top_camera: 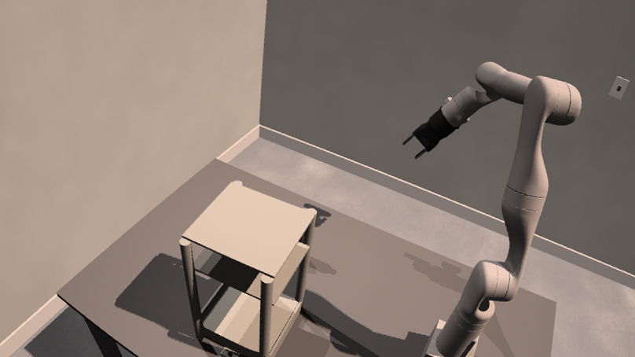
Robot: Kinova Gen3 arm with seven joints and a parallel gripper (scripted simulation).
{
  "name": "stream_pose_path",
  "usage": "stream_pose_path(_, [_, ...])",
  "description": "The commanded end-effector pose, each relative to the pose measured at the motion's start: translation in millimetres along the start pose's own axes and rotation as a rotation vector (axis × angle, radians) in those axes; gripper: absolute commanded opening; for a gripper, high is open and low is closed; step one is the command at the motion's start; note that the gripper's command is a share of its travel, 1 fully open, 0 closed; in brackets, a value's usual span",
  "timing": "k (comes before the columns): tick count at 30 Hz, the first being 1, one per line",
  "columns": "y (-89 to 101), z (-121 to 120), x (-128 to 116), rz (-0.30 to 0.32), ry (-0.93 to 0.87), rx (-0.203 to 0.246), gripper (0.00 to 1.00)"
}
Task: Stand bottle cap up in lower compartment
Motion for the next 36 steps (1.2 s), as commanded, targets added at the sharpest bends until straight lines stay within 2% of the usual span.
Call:
stream_pose_path(1, [-0.5, -1.3, -0.1, 0.000, 0.003, 0.000, 1.00])
stream_pose_path(2, [-10.5, -13.1, -7.4, -0.021, 0.086, -0.027, 1.00])
stream_pose_path(10, [-10.5, -13.1, -7.4, -0.021, 0.086, -0.027, 1.00])
stream_pose_path(11, [-20.3, -24.6, -15.3, -0.041, 0.168, -0.053, 1.00])
stream_pose_path(18, [-20.3, -24.6, -15.3, -0.041, 0.168, -0.053, 1.00])
stream_pose_path(19, [-29.8, -35.9, -23.5, -0.061, 0.250, -0.078, 1.00])
stream_pose_path(27, [-29.8, -35.9, -23.5, -0.061, 0.250, -0.078, 1.00])
stream_pose_path(28, [-39.1, -46.8, -32.2, -0.081, 0.331, -0.102, 1.00])
stream_pose_path(35, [-39.1, -46.8, -32.2, -0.081, 0.331, -0.102, 1.00])
stream_pose_path(36, [-48.2, -57.4, -41.2, -0.101, 0.412, -0.125, 1.00])
Point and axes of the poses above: the point where the finger pads meet when closed, its own y axis back along the fingers, its own z axis across the jaws, x = y × z, the point moved 2 cm from there along y, back along the fingers, and after that the axes turned 9 degrees about y, right-handed, at the moved point
